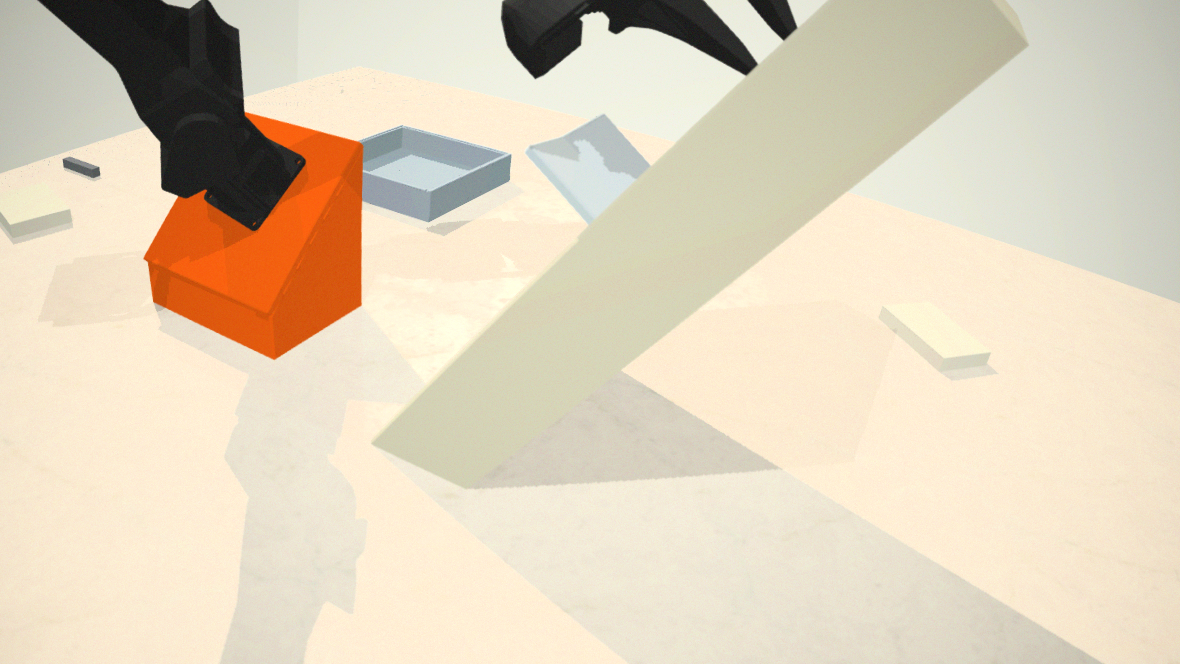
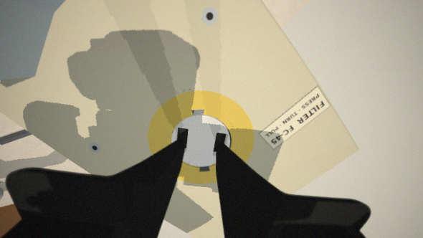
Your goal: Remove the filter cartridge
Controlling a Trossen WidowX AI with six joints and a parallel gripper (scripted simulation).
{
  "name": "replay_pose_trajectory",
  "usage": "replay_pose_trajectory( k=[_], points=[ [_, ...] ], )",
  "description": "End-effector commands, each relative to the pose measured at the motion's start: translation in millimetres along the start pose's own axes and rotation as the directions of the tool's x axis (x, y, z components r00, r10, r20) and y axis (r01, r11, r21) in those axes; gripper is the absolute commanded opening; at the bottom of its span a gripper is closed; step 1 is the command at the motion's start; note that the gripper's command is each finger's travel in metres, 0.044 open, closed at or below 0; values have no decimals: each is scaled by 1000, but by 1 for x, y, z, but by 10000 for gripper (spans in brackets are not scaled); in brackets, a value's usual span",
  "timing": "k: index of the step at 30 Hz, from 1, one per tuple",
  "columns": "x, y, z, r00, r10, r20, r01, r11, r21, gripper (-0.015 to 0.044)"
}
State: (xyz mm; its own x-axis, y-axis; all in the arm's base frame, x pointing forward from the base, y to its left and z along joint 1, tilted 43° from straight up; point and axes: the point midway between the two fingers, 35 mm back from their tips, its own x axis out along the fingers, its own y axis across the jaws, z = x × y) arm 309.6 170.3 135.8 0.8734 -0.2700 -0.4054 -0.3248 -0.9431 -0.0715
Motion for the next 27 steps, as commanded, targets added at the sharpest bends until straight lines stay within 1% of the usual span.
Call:
replay_pose_trajectory(
  k=[1, 27],
  points=[
    [2, -1, 0, 1000, -2, 1, 2, 1000, -3, 116],
    [3, 0, 1, 1000, -2, 1, 2, 1000, -3, 116]
  ],
)
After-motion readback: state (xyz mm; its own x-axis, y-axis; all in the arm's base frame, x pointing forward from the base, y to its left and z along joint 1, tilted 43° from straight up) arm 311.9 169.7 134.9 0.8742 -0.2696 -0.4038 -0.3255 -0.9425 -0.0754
